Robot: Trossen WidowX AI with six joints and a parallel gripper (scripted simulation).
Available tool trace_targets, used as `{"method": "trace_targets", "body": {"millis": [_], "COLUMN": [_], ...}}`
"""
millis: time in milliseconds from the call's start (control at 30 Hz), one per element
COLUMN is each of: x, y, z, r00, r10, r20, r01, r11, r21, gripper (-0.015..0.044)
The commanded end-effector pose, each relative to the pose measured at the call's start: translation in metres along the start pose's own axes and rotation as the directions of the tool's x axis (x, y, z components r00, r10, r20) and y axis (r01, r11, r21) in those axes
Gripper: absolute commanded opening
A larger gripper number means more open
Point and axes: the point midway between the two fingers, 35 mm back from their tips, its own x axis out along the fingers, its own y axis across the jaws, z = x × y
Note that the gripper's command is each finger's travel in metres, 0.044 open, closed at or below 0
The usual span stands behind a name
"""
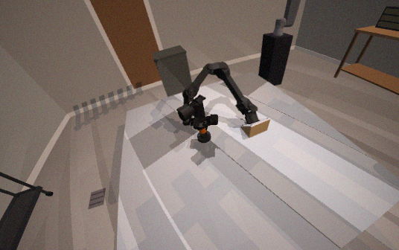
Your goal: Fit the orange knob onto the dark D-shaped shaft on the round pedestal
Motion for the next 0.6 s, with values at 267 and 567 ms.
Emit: {"method": "trace_targets", "body": {"millis": [267, 567], "x": [0.0015, -0.0026], "y": [0.0003, -0.001], "z": [-0.0005, -0.0003], "r00": [1.0, 1.0], "r10": [-0.001, -0.001], "r20": [0.001, 0.001], "r01": [0.001, 0.001], "r11": [1.0, 0.999], "r21": [-0.007, -0.033], "gripper": [0.0, 0.0]}}
